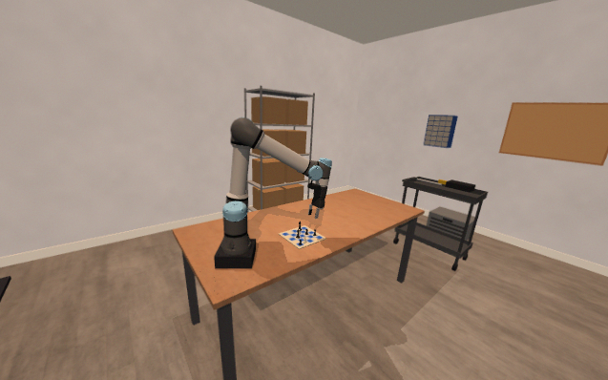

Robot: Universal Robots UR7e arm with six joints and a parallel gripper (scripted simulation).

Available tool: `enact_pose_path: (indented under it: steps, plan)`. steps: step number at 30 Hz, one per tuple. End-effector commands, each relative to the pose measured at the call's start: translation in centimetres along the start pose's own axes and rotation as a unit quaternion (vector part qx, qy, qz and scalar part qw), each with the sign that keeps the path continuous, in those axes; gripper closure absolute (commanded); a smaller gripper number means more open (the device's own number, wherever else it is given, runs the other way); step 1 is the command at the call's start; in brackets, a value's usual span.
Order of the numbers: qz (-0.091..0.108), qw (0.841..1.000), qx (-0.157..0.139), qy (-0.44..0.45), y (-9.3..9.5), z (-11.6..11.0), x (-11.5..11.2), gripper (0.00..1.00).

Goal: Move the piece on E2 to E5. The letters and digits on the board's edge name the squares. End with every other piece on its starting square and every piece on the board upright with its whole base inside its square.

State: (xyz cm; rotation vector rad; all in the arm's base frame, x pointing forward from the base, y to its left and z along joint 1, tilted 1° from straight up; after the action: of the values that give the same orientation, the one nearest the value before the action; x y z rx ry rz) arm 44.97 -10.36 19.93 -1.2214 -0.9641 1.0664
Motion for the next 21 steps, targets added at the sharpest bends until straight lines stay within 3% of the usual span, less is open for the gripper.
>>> enact_pose_path:
  steps: [1, 11, 21]
  plan:
    - [0.001, 1.0, -0.02, -0.003, 0.5, 1.6, -0.1, 0.0]
    - [0.005, 0.999, -0.046, -0.008, 1.5, 4.2, 0.0, 0.0]
    - [0.006, 0.998, -0.056, -0.01, 2.0, 5.2, 0.1, 0.0]
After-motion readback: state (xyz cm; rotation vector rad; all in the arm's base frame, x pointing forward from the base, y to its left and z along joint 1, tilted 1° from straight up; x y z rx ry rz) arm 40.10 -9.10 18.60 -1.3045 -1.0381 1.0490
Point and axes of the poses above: the point where the finger pads meet when closed, its own y axis out along the fingers, its own x axis across the jaws, z = x × y, the point moved 8 cm from there along -y, back along the fingers, and after that the axes turned 14 degrees about y, right-handed, at the moved point
